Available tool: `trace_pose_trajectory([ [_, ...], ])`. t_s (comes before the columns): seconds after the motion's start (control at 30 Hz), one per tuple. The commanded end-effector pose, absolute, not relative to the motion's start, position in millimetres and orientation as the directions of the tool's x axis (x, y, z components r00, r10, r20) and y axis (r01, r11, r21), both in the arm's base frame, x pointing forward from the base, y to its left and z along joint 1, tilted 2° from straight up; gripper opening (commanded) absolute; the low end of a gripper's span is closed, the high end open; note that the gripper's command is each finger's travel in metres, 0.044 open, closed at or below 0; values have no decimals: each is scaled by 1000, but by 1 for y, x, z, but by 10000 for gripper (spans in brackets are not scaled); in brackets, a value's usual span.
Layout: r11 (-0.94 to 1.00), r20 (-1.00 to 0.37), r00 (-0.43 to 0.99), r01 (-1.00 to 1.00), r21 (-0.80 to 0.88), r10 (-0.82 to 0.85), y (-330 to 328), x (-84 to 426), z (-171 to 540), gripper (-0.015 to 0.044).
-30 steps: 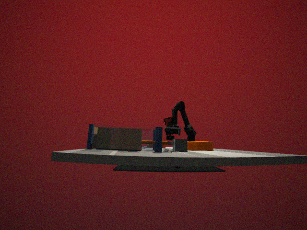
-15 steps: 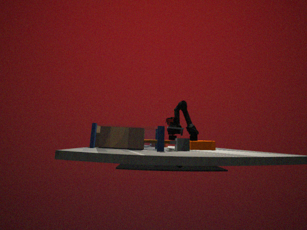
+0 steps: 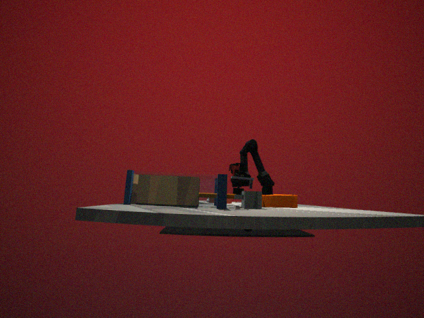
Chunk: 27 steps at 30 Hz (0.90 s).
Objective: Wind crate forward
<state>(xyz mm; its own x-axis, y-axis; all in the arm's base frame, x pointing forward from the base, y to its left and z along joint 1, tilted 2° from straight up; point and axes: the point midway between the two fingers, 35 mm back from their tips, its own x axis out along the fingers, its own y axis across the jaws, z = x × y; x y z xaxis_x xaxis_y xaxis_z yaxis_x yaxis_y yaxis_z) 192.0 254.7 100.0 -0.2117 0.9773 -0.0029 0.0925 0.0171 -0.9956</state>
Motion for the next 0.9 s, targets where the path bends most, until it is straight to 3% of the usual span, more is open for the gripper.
trace_pose_trajectory([
  [0.0, 20, -3, -213, 104, -994, 977, 255, 192, 99, 0],
  [0.87, 11, -12, -214, 106, -994, 977, 256, 193, 88, 0],
])
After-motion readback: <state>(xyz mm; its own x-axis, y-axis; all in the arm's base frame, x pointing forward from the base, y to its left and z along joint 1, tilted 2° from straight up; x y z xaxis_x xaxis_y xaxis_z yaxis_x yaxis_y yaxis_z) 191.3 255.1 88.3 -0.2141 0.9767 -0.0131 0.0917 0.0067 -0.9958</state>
